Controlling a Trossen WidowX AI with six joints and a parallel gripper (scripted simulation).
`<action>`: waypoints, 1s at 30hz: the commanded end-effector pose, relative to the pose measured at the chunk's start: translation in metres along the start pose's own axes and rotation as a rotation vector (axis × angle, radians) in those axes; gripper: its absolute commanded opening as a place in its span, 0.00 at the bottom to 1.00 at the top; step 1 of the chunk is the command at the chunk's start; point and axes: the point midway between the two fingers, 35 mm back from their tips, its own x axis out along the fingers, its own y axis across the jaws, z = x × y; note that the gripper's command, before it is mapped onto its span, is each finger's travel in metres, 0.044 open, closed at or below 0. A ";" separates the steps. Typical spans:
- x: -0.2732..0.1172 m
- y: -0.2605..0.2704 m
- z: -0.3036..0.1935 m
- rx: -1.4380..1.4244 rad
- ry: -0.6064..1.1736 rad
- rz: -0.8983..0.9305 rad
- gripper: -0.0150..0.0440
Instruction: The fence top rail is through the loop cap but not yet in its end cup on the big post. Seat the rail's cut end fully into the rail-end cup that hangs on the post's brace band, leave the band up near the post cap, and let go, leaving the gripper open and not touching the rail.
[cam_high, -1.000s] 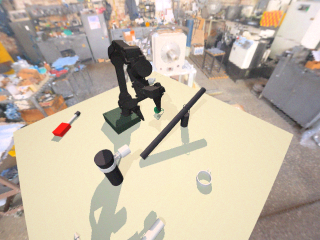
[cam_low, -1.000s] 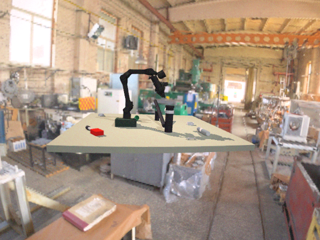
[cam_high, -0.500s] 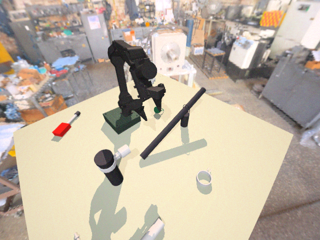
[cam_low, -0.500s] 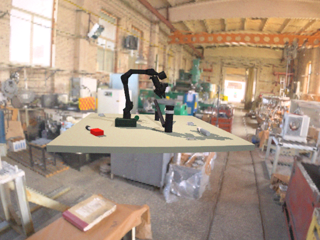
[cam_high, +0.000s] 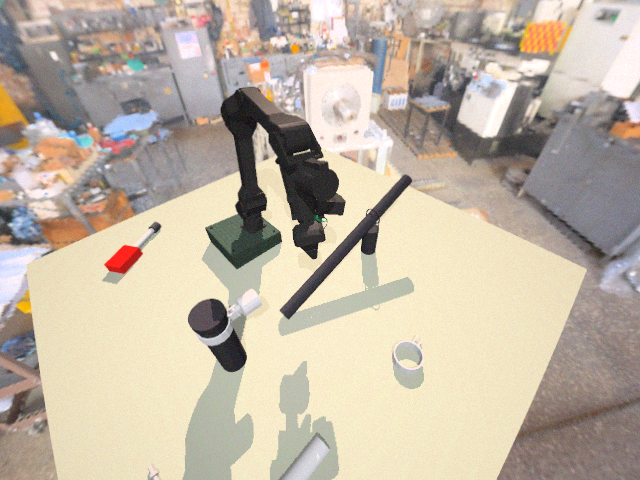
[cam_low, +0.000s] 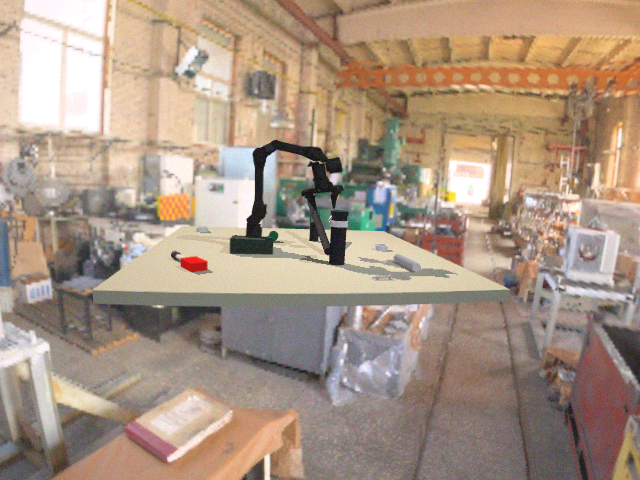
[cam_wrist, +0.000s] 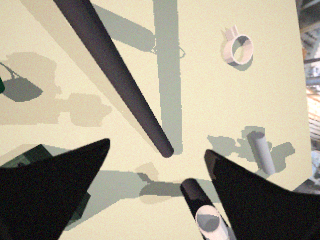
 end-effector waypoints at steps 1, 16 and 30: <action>0.040 0.015 0.002 -0.635 0.064 0.198 1.00; 0.040 0.015 0.002 -0.635 0.064 0.198 1.00; 0.076 0.021 -0.003 -0.635 0.064 0.198 1.00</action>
